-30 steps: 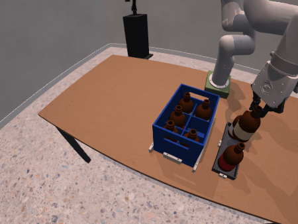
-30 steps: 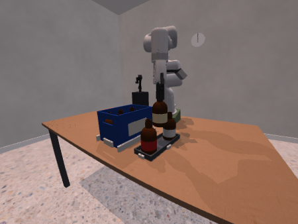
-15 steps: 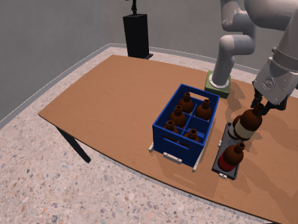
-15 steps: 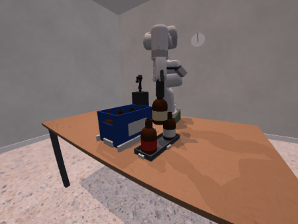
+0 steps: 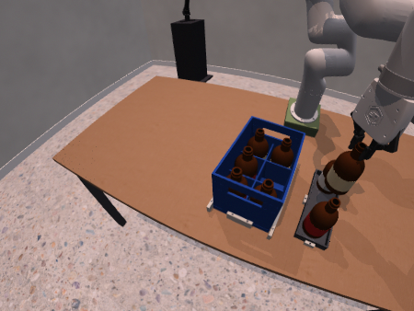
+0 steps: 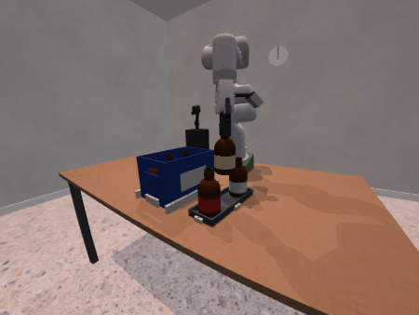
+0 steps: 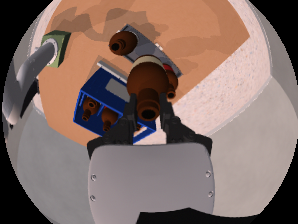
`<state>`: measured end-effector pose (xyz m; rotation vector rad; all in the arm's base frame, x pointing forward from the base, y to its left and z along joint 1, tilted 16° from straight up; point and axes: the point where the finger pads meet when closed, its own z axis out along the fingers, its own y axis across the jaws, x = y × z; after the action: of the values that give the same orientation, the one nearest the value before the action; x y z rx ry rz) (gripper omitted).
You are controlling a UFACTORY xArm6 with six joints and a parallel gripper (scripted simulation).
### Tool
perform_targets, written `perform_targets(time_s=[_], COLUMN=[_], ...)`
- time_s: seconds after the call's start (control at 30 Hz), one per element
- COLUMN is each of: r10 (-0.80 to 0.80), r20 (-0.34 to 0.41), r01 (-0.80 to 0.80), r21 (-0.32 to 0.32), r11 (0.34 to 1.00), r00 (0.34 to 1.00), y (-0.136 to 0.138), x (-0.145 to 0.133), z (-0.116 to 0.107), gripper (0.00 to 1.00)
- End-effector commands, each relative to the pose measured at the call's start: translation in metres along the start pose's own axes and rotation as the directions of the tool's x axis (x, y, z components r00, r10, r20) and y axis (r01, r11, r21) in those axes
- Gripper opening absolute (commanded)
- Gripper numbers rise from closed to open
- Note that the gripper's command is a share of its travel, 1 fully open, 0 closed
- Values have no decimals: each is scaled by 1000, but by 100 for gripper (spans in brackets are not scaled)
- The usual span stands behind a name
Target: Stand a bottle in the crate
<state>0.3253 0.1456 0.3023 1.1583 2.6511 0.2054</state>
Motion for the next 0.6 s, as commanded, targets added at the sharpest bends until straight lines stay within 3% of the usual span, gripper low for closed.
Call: perform_targets(time_s=[0.0, 0.57], r10=[0, 0], r20=[1, 1], r01=[0, 0], r21=[-4, -4], r11=[1000, 1000], r00=[1000, 1000], y=[1, 1], x=[0, 0], z=[-2, -3], gripper=[0, 0])
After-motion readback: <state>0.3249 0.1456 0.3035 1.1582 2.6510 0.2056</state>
